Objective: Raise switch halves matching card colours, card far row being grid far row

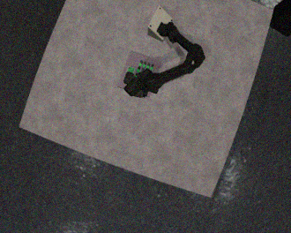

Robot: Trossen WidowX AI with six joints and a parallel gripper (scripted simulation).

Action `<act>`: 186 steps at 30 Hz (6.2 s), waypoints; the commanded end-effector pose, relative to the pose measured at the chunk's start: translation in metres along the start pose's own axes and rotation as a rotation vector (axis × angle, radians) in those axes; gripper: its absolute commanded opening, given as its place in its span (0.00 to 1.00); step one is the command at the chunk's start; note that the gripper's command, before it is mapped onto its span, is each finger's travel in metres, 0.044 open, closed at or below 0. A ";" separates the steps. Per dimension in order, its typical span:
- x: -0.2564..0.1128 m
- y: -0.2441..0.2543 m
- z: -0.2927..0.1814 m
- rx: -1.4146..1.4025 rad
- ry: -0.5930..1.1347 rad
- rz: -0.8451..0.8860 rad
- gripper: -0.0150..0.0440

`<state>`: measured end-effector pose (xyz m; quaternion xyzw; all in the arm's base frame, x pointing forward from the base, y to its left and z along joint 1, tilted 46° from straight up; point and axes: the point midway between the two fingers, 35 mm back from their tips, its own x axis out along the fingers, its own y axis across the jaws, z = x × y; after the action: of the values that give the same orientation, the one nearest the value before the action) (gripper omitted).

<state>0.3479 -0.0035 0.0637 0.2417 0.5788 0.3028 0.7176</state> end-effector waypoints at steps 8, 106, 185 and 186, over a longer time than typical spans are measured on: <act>0.002 0.000 0.000 0.006 -0.001 0.005 0.25; 0.001 -0.023 0.000 0.006 -0.001 0.004 0.25; -0.058 -0.024 -0.003 0.007 -0.025 0.002 0.25; -0.058 -0.024 -0.003 0.007 -0.025 0.002 0.25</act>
<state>0.3439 -0.0489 0.0712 0.2532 0.5748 0.2990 0.7183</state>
